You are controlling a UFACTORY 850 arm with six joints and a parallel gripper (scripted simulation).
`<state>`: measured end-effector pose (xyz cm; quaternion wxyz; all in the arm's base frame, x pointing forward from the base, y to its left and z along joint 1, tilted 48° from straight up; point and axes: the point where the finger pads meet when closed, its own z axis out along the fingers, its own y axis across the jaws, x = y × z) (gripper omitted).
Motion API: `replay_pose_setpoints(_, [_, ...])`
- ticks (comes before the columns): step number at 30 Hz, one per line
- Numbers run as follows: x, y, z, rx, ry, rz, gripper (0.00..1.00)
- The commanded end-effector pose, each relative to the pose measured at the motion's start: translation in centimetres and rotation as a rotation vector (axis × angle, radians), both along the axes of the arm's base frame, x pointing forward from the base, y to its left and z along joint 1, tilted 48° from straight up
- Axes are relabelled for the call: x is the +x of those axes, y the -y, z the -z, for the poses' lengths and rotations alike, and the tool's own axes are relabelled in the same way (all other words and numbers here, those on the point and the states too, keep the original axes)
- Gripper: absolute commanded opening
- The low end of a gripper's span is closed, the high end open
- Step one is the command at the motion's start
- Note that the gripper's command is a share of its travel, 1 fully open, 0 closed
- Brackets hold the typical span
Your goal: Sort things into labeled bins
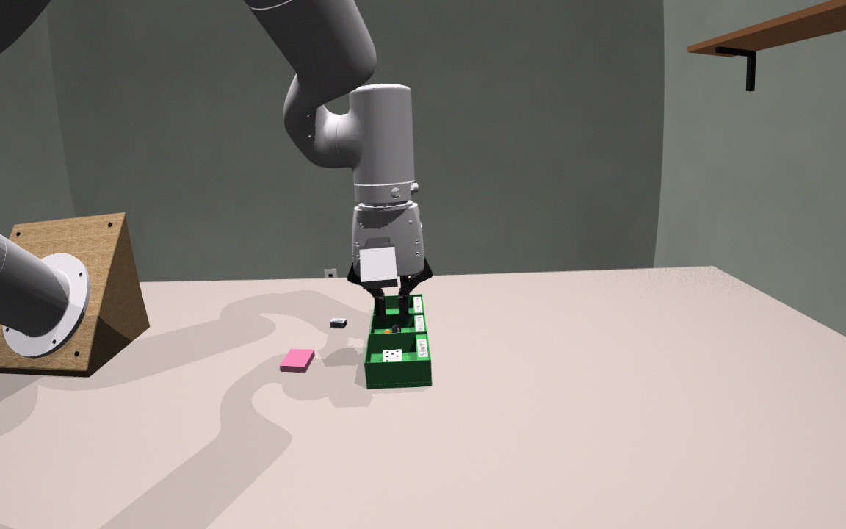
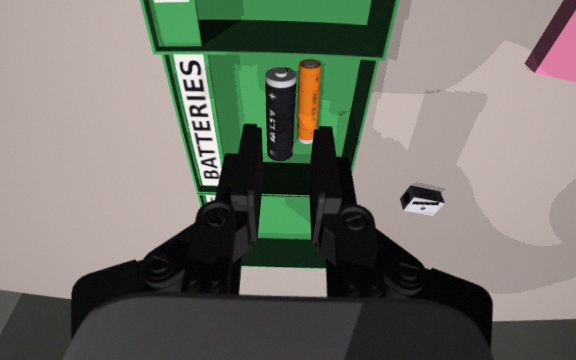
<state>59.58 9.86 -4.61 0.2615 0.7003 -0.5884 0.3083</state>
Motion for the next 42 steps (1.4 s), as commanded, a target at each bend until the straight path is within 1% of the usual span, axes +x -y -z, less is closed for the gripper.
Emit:
replay_pose_setpoints(1, [0.0,-0.3,-0.2,0.001,0.001,-0.001,0.23])
replay_pose_setpoints(13, [-0.2,-1.5,-1.4,0.001,0.001,-0.001,0.23])
replay_pose_setpoints(20, [-0.2,-1.5,-1.4,0.001,0.001,-0.001,0.23])
replay_pose_setpoints(21, [-0.2,-1.8,-1.6,0.001,0.001,-0.001,1.0])
replay_pose_setpoints(32, [-0.8,-5.0,-4.6,0.001,0.001,-0.001,1.0])
replay_pose_setpoints(34, [-0.8,-5.0,-4.6,0.001,0.001,-0.001,1.0])
replay_pose_setpoints(42, [-1.2,-7.3,-6.7,0.001,0.001,-0.001,1.0])
